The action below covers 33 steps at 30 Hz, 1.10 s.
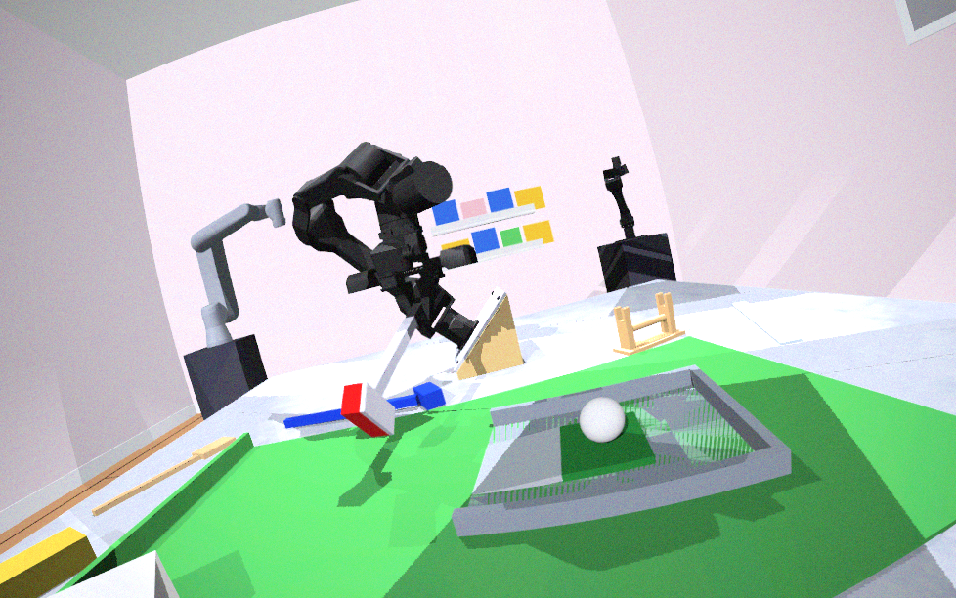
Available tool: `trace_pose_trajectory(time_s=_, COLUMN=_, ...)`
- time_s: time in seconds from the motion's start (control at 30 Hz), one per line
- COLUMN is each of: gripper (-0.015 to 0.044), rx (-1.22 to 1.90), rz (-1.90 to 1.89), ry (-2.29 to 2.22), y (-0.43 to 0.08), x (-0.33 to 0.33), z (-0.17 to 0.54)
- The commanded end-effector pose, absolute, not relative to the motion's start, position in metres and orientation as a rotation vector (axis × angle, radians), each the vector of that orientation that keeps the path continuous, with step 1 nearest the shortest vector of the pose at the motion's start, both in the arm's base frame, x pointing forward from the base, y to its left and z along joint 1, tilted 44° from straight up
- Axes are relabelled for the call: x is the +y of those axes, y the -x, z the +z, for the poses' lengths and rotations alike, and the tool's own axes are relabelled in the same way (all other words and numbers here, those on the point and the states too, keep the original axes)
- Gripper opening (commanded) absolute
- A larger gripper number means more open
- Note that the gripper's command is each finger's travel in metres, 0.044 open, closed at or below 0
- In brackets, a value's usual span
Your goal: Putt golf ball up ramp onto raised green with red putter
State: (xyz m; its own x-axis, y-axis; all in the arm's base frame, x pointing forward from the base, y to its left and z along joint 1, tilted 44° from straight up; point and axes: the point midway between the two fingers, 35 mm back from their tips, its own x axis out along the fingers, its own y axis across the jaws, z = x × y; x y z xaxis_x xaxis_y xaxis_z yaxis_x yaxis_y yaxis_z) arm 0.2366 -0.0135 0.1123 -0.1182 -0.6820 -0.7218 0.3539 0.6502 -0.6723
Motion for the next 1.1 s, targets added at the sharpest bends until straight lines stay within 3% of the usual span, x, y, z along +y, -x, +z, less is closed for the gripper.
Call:
trace_pose_trajectory(time_s=0.0, gripper=0.0, rx=1.435, rz=-0.905, ry=0.295, y=-0.2377, x=-0.0042, z=0.1211)
trace_pose_trajectory(time_s=1.07, gripper=0.0, rx=1.436, rz=-0.902, ry=0.294, y=-0.237, x=-0.0108, z=0.115)
